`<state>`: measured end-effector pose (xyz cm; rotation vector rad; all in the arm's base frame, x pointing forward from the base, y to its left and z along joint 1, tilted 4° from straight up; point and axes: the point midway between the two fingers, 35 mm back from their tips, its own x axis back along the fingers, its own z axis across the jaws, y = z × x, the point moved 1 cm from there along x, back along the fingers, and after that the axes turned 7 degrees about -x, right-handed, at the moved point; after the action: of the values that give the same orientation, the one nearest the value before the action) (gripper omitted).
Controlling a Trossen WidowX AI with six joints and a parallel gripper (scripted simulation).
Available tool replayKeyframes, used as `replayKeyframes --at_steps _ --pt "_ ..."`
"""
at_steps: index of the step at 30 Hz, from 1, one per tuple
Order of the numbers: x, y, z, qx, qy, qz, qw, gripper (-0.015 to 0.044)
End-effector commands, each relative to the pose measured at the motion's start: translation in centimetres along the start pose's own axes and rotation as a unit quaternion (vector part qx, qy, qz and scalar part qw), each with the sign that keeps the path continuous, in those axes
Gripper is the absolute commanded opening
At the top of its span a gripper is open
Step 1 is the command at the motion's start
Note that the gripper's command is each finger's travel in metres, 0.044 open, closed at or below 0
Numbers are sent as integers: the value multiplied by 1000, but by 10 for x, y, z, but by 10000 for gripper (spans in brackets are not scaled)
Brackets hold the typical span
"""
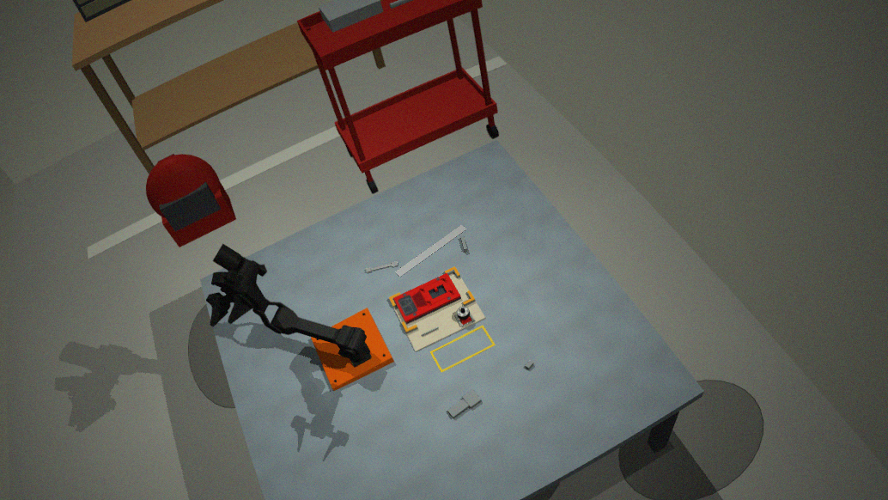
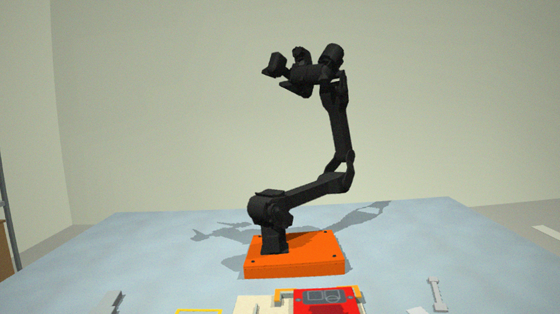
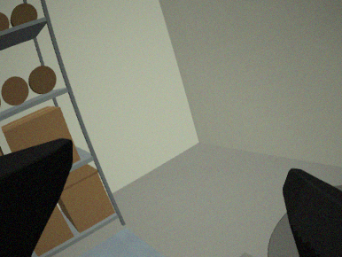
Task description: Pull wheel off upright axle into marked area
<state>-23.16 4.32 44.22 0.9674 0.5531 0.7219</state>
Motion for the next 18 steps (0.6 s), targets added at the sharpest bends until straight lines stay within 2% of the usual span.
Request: replayKeyframes --at_steps 1,4,18 --pt "0 0 2 3 1 0 1000 374" --pt "-1 1 23 43 13 -4 999 300" --pt "-17 -32 180 184 194 38 963 300"
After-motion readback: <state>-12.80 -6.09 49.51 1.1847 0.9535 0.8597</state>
